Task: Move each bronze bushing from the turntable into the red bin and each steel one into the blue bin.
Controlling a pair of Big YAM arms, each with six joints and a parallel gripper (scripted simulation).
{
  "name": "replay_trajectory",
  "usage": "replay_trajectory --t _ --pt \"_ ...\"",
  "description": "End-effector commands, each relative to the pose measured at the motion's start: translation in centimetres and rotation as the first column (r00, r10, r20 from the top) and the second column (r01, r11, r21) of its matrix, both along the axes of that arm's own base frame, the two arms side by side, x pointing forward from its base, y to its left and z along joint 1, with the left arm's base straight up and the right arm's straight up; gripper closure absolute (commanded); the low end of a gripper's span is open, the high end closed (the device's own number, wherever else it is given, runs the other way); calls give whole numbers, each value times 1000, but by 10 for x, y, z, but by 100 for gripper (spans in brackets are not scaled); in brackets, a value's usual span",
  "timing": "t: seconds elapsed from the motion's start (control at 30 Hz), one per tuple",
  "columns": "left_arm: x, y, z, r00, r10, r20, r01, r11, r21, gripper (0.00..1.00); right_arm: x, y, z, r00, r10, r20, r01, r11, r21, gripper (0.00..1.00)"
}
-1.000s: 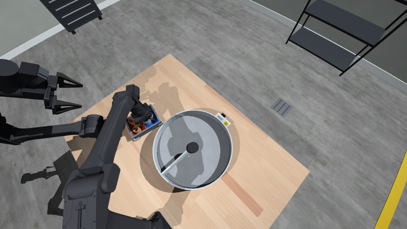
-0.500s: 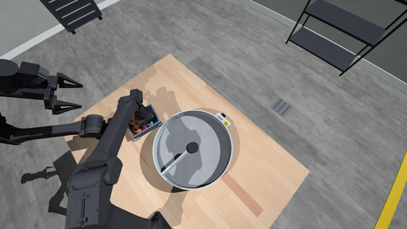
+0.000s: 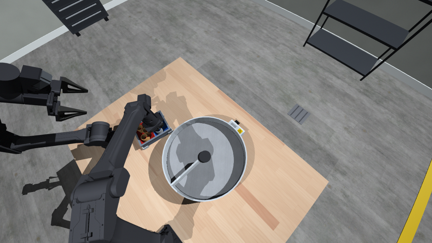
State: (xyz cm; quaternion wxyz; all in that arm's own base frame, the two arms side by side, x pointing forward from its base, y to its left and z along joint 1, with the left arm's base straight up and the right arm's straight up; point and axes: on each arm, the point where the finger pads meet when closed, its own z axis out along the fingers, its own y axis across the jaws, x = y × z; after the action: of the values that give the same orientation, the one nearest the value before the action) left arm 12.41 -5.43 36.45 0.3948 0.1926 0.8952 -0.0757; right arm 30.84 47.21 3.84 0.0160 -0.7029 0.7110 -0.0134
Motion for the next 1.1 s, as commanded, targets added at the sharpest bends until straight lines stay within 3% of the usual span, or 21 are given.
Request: replay_trajectory --t 0.0,0.37,0.4,0.5,0.57,0.8,0.87,0.97,1.03,1.07 --pt "-2 3 28 999 17 34 -16 1000 -24 0 4 23 38 999 -2 40 -1 998 68 82" --pt "-2 3 28 999 17 34 -16 1000 -24 0 5 28 57 998 -7 54 2 995 95 82" --pt "-2 3 28 999 17 34 -16 1000 -24 0 2 29 38 999 -3 36 0 998 65 82" --pt "-2 3 28 999 17 34 -16 1000 -24 0 1 30 35 999 -1 32 -1 998 59 82" --pt "-2 3 28 999 17 34 -16 1000 -24 0 3 31 66 998 -5 55 -1 995 98 82" --pt "-2 3 28 999 17 35 -16 1000 -25 0 8 26 85 998 -4 59 -2 995 96 82" --pt "-2 3 28 999 17 34 -16 1000 -24 0 4 21 77 998 -48 51 42 994 99 59" --pt "-2 3 28 999 17 34 -16 1000 -24 0 -10 22 82 983 -178 40 168 967 190 25" --pt "-2 3 28 999 17 34 -16 1000 -24 0 -10 22 82 983 -178 40 168 967 190 25" --pt "-2 3 28 999 17 34 -16 1000 -24 0 -13 24 89 974 -226 36 211 948 239 14"
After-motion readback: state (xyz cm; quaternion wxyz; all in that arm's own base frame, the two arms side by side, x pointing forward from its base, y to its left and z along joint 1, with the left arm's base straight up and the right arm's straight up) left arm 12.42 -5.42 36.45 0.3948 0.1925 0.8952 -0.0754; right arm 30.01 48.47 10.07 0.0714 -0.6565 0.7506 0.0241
